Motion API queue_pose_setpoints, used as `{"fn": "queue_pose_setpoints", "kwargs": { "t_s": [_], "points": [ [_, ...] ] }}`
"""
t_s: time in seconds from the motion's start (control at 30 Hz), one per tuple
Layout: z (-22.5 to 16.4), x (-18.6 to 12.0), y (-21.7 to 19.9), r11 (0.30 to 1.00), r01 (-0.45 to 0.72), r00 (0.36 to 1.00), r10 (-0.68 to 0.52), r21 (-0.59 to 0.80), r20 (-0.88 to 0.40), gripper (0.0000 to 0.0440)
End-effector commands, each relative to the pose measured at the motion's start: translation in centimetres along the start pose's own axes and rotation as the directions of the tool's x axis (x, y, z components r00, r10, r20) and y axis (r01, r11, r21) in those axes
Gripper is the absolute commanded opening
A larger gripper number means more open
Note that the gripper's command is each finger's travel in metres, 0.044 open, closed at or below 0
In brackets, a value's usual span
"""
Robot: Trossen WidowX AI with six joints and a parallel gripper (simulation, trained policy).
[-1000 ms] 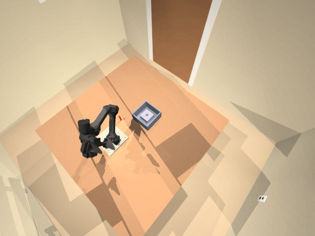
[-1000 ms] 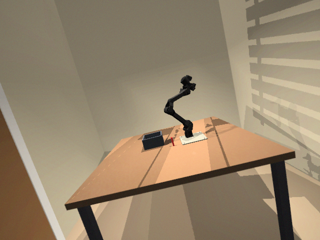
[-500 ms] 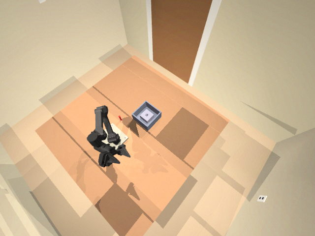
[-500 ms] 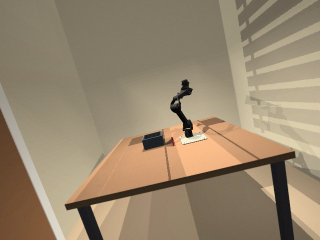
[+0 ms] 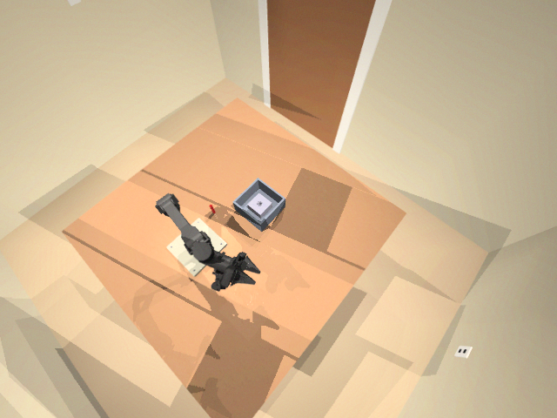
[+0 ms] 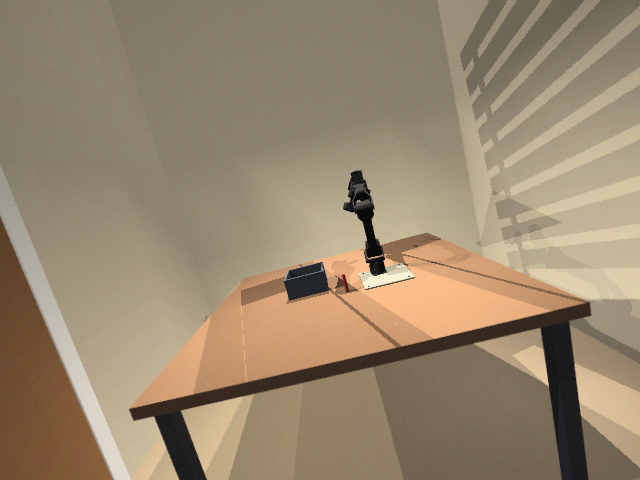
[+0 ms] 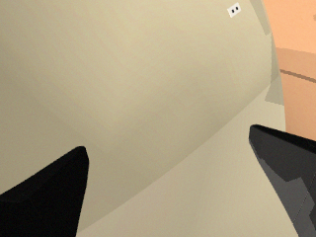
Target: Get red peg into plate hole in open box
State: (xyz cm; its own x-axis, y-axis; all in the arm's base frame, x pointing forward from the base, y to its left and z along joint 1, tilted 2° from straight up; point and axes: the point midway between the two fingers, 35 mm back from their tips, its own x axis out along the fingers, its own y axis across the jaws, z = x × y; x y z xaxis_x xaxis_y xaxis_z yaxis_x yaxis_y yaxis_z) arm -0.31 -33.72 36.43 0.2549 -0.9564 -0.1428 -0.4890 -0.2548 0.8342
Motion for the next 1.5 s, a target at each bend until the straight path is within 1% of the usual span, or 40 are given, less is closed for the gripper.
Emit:
{"fn": "queue_pose_setpoints", "kwargs": {
  "t_s": [0.0,0.17,0.33,0.53,0.73,0.9,1.07,1.27,1.47],
  "points": [
    [-1.0,1.2,-2.2,0.996,0.073,0.997,-0.072,-0.054,0.015,0.044],
    [-2.8,2.4,-6.0,0.968,0.195,0.981,-0.192,-0.156,0.032,0.044],
    [-5.0,2.8,-9.7,0.91,0.305,0.951,-0.305,-0.28,0.045,0.044],
    [-7.8,2.3,-13.7,0.804,0.401,0.906,-0.42,-0.438,0.058,0.044],
    [-10.3,1.0,-17.3,0.67,0.45,0.855,-0.514,-0.591,0.068,0.044],
    [-12.3,-0.5,-19.9,0.543,0.455,0.811,-0.581,-0.706,0.075,0.044],
    [-14.2,-2.4,-22.4,0.409,0.428,0.765,-0.639,-0.806,0.082,0.0439],
    [-16.1,-5.1,-25.1,0.247,0.36,0.707,-0.702,-0.9,0.09,0.0439],
    [-17.8,-8.3,-27.7,0.091,0.258,0.643,-0.759,-0.962,0.101,0.0439]
  ]
}}
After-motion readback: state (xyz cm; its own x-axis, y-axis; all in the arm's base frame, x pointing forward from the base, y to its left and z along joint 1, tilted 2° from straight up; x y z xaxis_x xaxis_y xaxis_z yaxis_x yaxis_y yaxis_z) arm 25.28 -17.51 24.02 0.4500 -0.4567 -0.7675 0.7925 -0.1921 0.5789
